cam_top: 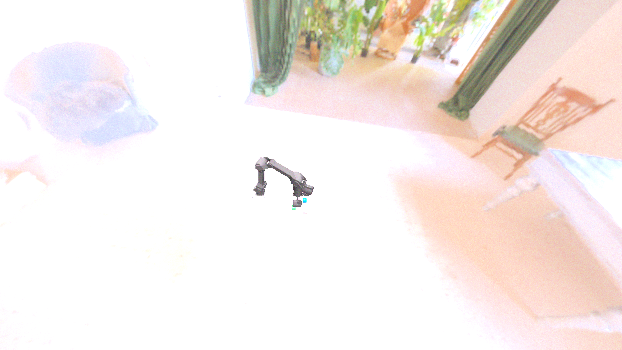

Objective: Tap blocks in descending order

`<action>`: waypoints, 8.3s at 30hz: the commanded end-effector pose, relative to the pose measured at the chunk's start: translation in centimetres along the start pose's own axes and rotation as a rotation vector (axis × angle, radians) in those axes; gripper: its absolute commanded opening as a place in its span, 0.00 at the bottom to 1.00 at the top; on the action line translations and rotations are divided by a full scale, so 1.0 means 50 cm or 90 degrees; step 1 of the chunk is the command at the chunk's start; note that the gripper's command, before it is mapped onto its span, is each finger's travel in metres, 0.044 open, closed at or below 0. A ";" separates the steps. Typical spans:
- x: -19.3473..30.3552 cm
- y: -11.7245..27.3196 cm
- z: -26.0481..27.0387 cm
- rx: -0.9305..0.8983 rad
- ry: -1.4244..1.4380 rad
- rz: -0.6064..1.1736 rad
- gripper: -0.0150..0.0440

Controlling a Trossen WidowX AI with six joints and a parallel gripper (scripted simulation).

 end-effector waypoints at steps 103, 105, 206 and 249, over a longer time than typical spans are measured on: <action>-0.027 -0.156 0.492 -0.014 -0.002 -0.007 0.29; -0.026 -0.161 0.492 -0.014 -0.002 -0.007 0.29; 0.091 -0.227 0.295 -0.007 -0.002 -0.004 0.29; -0.109 -0.162 0.282 -0.007 -0.002 -0.010 0.29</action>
Point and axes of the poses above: the point midway between the two fingers, 35 mm back from their tips, its own y axis back along the fingers, its own z axis across the jaws, x = y × z, the point moved 9 cm from there along y, back along the fingers, and after that the axes turned 9 degrees about y, right-handed, at the moved point
